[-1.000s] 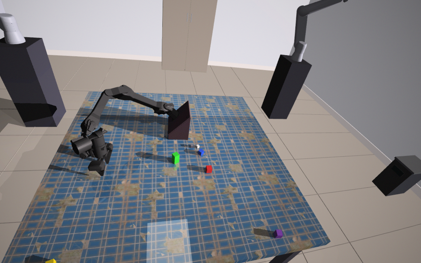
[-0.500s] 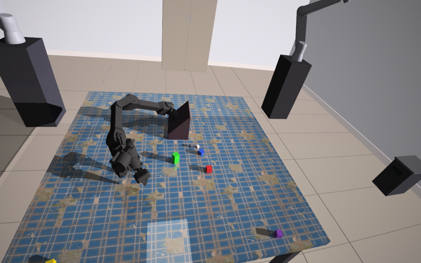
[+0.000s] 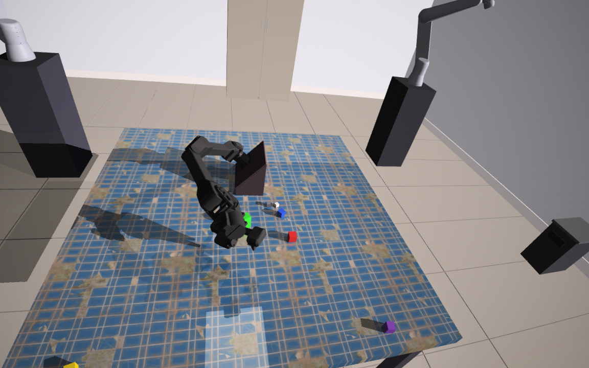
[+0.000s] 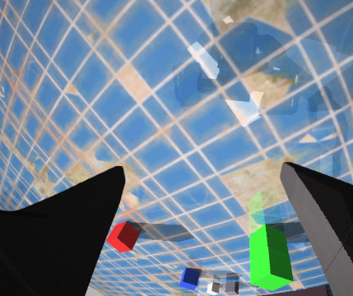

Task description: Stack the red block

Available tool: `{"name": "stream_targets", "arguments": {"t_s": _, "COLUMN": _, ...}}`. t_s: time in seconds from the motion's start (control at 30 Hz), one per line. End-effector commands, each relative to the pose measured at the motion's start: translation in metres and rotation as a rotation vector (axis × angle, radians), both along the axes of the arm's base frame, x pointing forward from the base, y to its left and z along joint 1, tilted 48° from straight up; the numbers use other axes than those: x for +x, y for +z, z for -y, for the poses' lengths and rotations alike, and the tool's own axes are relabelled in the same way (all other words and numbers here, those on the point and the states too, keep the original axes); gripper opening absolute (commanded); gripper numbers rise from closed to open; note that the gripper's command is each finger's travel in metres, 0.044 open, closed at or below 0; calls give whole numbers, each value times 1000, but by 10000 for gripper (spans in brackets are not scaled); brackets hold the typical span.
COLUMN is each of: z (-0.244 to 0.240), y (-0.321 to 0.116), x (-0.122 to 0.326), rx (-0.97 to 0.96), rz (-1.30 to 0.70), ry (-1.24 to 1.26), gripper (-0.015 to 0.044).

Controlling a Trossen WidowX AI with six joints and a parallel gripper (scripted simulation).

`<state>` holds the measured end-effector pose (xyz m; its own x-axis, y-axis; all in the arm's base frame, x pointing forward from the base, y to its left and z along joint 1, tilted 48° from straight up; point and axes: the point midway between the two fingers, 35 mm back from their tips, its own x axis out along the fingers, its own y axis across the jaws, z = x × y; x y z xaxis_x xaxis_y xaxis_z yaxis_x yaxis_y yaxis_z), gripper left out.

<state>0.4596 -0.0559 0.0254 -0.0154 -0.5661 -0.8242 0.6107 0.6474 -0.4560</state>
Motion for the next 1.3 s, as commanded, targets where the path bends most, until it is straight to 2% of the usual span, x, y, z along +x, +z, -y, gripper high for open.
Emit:
{"name": "stream_targets", "arguments": {"t_s": 0.0, "z": -39, "y": -29, "x": -5, "rx": -17, "rz": -92, "ry": 90, "gripper": 440}}
{"name": "stream_targets", "arguments": {"t_s": 0.33, "z": -129, "y": -100, "x": -41, "rx": -112, "rz": -323, "ry": 314, "gripper": 440}}
{"name": "stream_targets", "arguments": {"t_s": 0.53, "z": -161, "y": -127, "x": -60, "rx": -187, "rz": -423, "ry": 433, "gripper": 440}}
{"name": "stream_targets", "arguments": {"t_s": 0.77, "z": -163, "y": -133, "x": -61, "rx": -199, "rz": -437, "ry": 451, "gripper": 440}}
{"name": "stream_targets", "arguments": {"t_s": 1.03, "z": -135, "y": -158, "x": -63, "rx": -201, "rz": -437, "ry": 451, "gripper": 440}}
{"name": "stream_targets", "arguments": {"t_s": 1.27, "z": -129, "y": -162, "x": -62, "rx": -201, "rz": -437, "ry": 451, "gripper": 440}}
